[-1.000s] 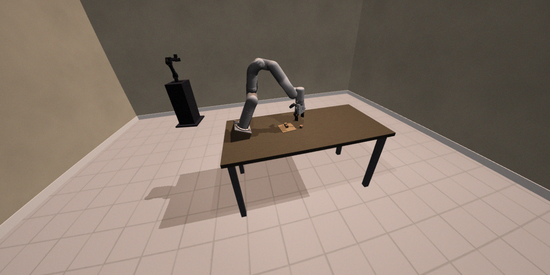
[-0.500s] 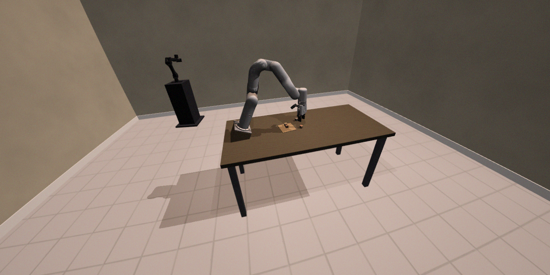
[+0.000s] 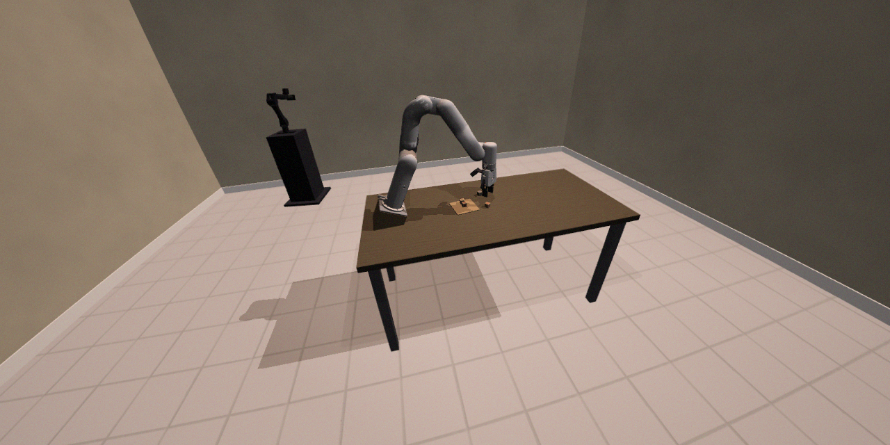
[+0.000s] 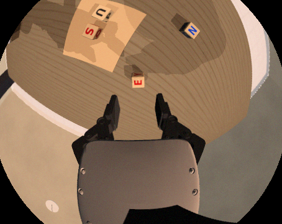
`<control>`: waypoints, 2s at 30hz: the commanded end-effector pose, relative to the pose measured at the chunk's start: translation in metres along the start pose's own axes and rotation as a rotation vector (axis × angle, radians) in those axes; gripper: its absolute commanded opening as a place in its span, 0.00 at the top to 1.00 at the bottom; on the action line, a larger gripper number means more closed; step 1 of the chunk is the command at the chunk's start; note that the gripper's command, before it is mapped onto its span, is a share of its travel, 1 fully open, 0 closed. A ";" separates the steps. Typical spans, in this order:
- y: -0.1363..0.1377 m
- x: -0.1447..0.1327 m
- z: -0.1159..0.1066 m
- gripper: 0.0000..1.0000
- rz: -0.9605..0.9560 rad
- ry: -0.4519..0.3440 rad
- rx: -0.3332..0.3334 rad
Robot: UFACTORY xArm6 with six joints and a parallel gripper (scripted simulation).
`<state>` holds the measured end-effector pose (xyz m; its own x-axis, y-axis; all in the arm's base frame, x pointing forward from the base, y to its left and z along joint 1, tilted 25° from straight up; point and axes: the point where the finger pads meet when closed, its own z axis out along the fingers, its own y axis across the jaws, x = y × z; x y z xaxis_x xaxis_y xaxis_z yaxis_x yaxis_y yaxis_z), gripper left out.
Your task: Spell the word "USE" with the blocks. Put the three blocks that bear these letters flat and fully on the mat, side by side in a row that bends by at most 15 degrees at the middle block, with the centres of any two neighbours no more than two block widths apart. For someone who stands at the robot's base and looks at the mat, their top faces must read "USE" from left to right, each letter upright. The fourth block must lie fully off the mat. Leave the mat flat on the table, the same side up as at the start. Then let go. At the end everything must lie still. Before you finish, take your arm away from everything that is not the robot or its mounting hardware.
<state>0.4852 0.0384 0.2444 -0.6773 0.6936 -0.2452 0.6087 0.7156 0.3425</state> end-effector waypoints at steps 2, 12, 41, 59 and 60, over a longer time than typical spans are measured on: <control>0.001 -0.001 -0.001 0.37 0.000 -0.003 -0.003; 0.001 -0.001 -0.001 0.37 0.000 -0.003 -0.003; 0.001 -0.001 0.026 0.37 0.000 -0.003 -0.003; 0.001 -0.001 0.047 0.37 0.000 -0.003 -0.003; 0.001 -0.001 0.048 0.37 0.000 -0.003 -0.003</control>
<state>0.5044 0.0422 0.2027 -0.6773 0.6936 -0.2453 0.6087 0.7156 0.3425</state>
